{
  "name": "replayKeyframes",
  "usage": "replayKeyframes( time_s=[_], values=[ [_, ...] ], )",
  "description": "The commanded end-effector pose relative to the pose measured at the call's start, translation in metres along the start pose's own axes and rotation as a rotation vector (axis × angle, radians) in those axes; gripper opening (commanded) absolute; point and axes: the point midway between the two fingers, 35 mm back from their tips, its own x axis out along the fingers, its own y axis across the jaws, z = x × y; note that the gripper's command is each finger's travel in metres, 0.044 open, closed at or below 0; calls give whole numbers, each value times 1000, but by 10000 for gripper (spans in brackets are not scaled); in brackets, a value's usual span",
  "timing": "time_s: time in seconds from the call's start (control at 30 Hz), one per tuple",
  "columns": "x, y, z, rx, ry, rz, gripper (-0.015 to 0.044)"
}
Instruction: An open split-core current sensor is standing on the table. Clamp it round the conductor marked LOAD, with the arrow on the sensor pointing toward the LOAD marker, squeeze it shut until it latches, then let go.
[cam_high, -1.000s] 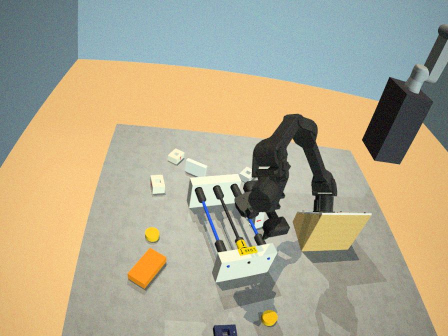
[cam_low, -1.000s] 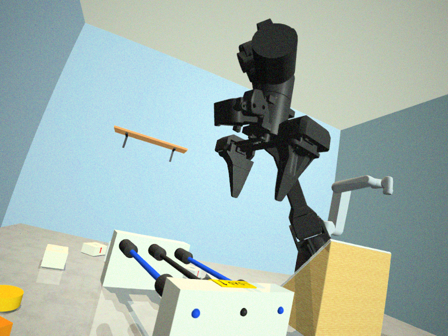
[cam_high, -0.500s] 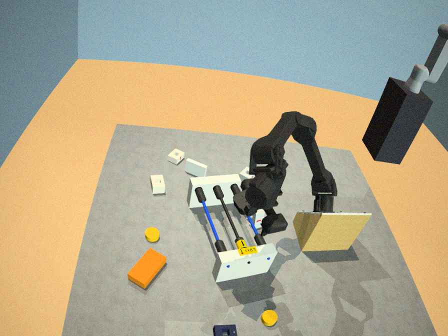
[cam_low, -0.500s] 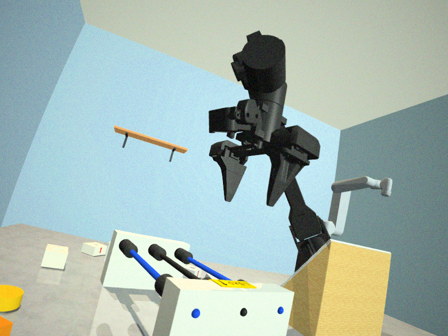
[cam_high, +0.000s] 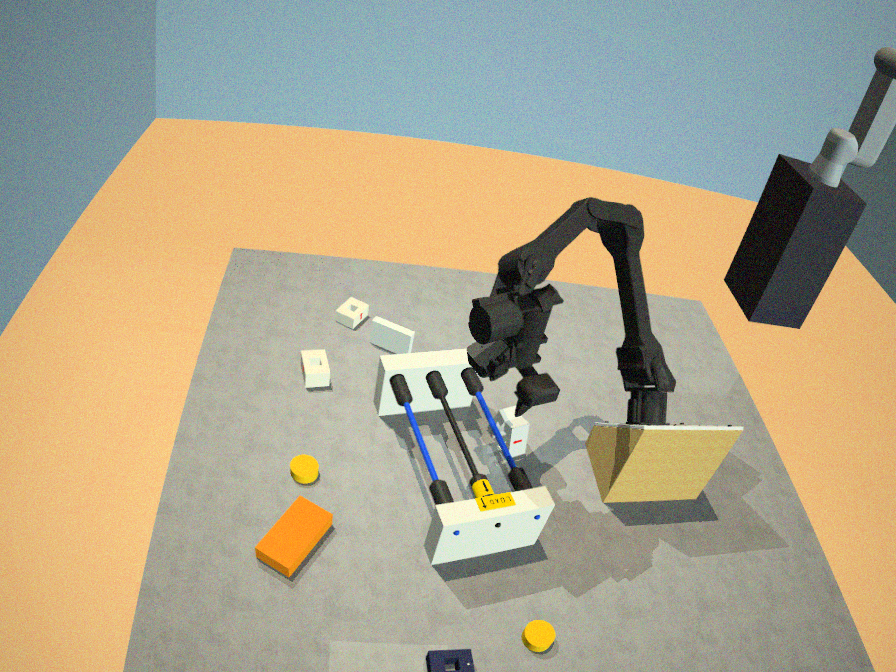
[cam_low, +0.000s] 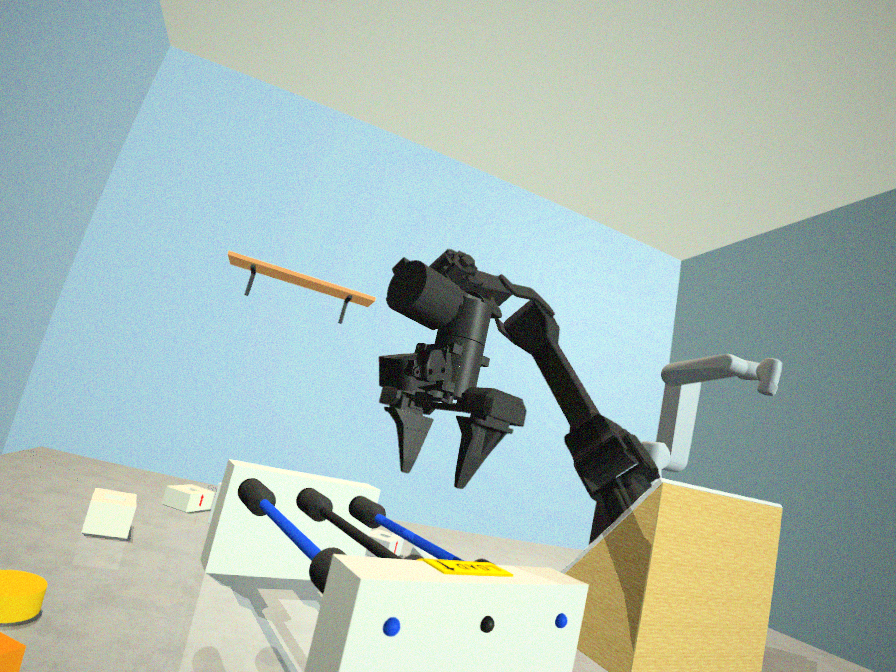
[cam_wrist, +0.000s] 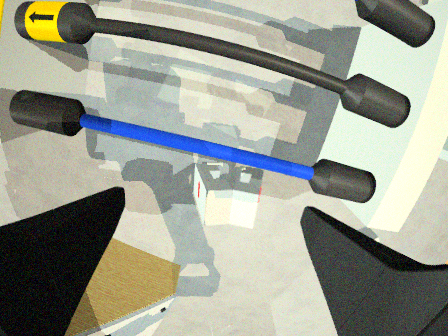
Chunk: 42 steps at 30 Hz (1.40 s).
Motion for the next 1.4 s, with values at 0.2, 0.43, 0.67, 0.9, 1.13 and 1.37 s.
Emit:
replayKeyframes(
  time_s=[0.2, 0.43, 0.67, 0.9, 1.13, 1.37],
  values=[
    [34, -25, -61, -36, 14, -28, 440],
    [43, -25, -60, -36, 13, -26, 440],
    [54, -25, -59, -36, 12, -25, 440],
    [66, -25, -59, -36, 12, -25, 440],
    [78, -26, -60, -36, 12, -27, 440],
    [89, -26, -61, -36, 13, -29, 440]
  ],
)
